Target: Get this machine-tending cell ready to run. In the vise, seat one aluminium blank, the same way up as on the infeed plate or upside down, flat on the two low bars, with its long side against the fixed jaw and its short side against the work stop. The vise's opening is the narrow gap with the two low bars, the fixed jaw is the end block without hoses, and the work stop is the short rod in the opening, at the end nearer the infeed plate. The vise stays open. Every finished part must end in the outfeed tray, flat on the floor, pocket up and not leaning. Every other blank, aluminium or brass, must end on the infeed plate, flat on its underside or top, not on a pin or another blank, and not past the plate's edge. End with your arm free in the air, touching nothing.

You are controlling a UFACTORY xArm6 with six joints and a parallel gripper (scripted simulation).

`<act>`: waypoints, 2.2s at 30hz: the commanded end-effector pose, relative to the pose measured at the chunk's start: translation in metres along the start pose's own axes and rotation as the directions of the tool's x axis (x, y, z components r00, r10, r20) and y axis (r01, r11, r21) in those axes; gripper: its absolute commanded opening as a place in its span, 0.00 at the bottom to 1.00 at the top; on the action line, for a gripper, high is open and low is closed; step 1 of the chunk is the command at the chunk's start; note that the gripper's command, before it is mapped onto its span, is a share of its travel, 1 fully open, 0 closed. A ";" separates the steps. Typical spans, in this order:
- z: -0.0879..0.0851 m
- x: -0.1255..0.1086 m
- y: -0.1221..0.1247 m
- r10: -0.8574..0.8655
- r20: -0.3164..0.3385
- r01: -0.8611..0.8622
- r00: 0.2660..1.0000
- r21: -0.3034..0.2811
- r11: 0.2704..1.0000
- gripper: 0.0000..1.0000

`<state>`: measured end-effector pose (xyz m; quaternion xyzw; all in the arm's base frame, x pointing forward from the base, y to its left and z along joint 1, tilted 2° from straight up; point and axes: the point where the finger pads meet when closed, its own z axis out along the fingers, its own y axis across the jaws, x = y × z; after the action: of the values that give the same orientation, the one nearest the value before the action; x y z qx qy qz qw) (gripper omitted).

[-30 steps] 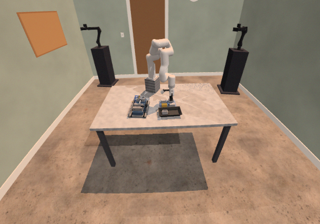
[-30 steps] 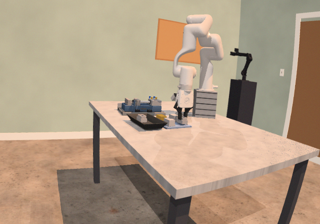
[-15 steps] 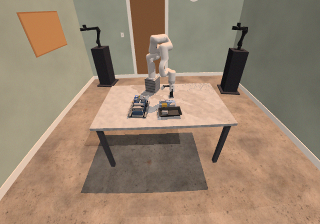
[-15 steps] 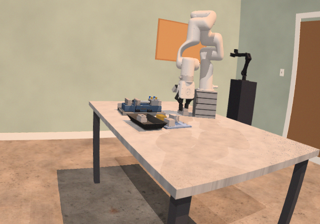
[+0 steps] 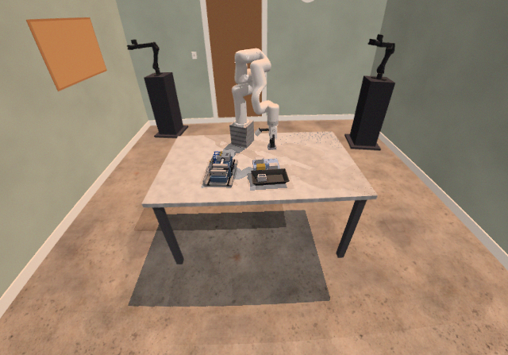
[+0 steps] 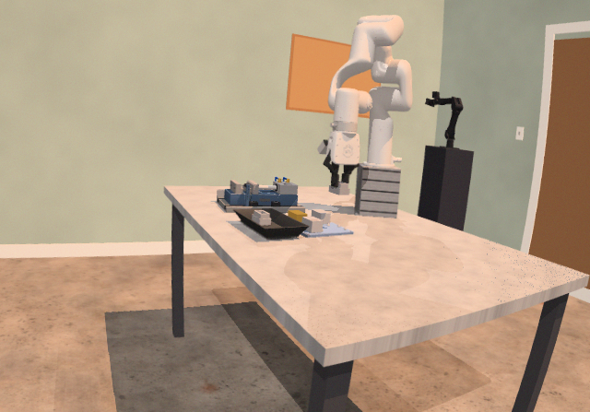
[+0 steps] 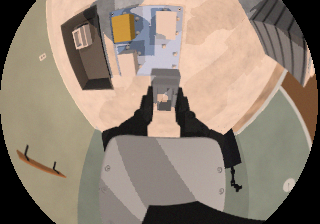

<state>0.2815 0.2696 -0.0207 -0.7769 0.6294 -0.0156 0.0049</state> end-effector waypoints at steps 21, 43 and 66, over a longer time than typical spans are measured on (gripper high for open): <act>-0.007 -0.013 -0.080 0.001 -0.001 -0.001 1.000 0.003 1.000 0.00; -0.005 -0.007 -0.214 0.000 0.002 0.000 1.000 0.001 1.000 0.00; -0.005 -0.007 -0.216 0.000 0.002 0.000 1.000 0.001 1.000 0.00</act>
<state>0.4893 0.3205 -0.0120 -0.7770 0.6294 -0.0145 0.0035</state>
